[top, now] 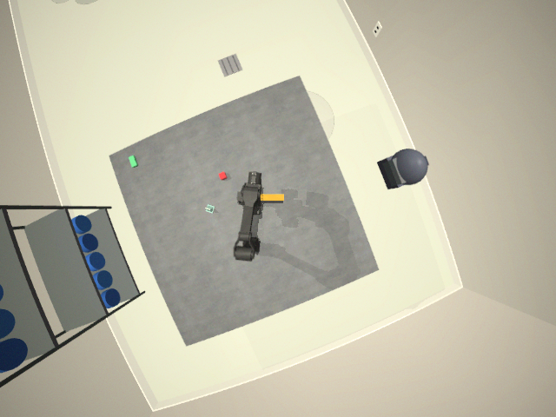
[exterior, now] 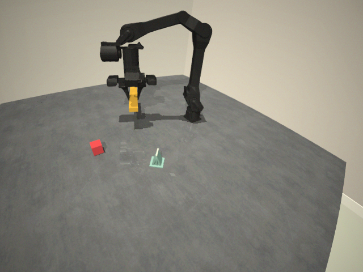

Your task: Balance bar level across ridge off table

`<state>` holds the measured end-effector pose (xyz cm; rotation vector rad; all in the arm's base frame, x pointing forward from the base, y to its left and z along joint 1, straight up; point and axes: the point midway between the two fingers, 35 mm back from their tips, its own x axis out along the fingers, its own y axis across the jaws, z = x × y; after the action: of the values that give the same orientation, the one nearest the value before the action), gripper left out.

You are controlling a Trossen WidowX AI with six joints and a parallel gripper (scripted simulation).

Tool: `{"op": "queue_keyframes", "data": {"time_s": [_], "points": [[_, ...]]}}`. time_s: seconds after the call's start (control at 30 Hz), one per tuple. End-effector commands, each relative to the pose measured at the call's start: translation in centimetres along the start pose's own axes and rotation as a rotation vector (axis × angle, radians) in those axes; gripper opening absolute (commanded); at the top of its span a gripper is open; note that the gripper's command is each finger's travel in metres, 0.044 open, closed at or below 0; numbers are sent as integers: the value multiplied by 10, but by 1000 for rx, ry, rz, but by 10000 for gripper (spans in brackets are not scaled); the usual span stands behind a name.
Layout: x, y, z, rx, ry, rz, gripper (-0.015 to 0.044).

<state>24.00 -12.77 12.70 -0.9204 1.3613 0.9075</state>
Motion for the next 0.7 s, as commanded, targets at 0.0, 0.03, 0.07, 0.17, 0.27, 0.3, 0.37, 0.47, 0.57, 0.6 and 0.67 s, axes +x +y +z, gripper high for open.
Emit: {"op": "queue_keyframes", "data": {"time_s": [0.0,0.03,0.07,0.17,0.27,0.3,0.37,0.47,0.57,0.6,0.67], "points": [[-15,0,-1,-6,5,-12,0],[-17,0,-1,-6,5,-12,0],[-17,1,-1,-6,5,-12,0],[-17,-1,4,-26,5,-12,0],[-18,-4,13,-66,4,-12,0],[-18,-5,16,-79,4,-12,0],[-18,-7,22,-106,4,-12,0],[-18,-10,32,-146,3,-12,0],[-19,-12,41,-187,2,-13,0],[-19,-13,45,-200,2,-13,0],[-19,-14,51,-227,2,-13,0]]}}
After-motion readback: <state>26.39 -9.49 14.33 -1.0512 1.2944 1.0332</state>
